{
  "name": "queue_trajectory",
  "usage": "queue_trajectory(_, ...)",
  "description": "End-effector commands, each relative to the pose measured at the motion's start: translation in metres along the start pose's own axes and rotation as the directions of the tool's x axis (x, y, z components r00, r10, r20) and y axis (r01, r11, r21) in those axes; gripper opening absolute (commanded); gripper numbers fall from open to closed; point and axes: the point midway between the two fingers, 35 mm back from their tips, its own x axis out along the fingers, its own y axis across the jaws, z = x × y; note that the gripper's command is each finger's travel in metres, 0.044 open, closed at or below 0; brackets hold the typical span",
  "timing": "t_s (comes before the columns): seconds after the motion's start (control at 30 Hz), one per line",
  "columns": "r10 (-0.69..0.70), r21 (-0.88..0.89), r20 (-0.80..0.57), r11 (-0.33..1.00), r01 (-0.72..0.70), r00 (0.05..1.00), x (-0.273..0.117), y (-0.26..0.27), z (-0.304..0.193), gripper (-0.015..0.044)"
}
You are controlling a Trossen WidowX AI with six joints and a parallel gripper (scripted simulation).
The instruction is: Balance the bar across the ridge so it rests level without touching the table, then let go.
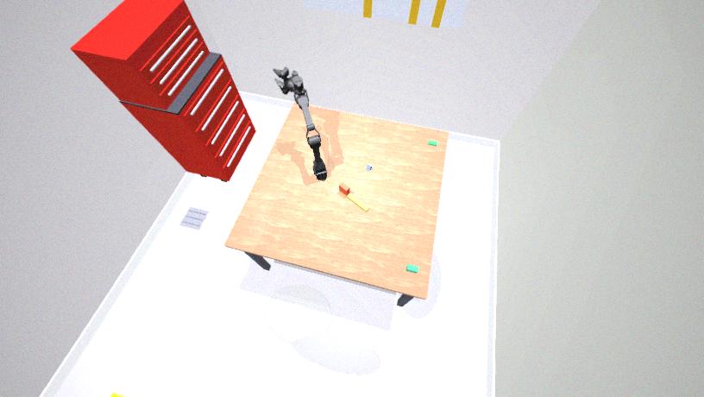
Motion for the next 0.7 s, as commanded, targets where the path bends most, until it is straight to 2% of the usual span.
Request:
queue_trajectory(0.0,-0.001,-0.001,0.004,1.0,0.001,1.0,-0.001,0.0,0.001,0.0374)
queue_trajectory(0.07,-0.007,-0.012,0.033,1.0,0.008,0.999,-0.006,-0.001,0.009,0.0321)
queue_trajectory(0.1,-0.012,-0.019,0.055,1.0,0.013,0.998,-0.009,-0.002,0.015,0.0315)
queue_trajectory(0.67,-0.116,-0.052,0.365,0.988,0.145,0.924,-0.084,-0.021,0.104,0.0315)
